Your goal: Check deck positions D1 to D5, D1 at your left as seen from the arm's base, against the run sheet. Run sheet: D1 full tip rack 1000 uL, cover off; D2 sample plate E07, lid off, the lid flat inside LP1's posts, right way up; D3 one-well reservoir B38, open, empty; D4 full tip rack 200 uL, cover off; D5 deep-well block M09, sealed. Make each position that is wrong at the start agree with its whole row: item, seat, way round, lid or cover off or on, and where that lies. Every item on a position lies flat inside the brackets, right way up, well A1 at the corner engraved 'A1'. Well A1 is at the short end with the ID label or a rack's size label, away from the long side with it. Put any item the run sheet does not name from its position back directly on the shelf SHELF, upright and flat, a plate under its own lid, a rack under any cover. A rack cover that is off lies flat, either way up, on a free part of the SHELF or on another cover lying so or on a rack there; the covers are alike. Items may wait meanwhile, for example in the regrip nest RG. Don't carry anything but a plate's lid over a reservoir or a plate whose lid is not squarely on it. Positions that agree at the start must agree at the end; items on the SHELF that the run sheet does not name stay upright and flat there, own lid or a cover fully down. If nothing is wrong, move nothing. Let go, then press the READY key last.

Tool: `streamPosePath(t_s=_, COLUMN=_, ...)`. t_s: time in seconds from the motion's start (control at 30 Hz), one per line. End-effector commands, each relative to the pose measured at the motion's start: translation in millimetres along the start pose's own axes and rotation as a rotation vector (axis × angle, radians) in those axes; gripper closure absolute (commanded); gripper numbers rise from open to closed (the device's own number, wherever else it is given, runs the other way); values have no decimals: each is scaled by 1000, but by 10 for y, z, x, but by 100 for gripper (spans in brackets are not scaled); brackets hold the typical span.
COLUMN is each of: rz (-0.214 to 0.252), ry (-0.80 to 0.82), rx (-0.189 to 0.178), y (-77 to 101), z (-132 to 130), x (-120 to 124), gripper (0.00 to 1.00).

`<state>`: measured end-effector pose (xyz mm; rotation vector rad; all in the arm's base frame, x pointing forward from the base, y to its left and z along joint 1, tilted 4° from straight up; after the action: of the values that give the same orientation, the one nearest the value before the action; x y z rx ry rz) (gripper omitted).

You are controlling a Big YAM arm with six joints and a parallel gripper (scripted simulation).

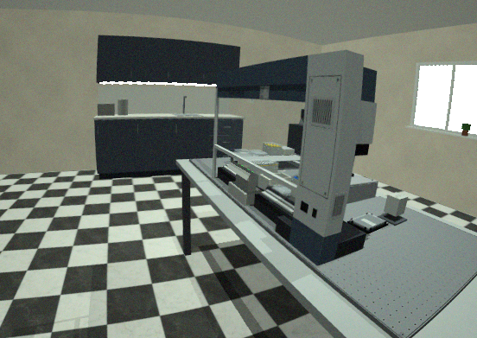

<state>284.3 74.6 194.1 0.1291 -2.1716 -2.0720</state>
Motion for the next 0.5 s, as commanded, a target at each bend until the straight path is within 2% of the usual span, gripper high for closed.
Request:
streamPosePath(t_s=0.0, rz=-68, ry=13, rx=-6, y=206, z=-41, x=-335, gripper=0)
streamPosePath(t_s=0.47, rz=-68, ry=13, rx=-2, y=196, z=-220, x=-971, gripper=0)
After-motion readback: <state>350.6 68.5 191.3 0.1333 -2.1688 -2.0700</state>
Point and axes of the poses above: the point where the finger pads meet when closed, its own y axis back along the fingers, its own z axis across the jaws, x = y × z, the point moved 2 cm from there along y, back along the fingers, and after that the axes turned 15 degrees about y, right-handed, at the moved point
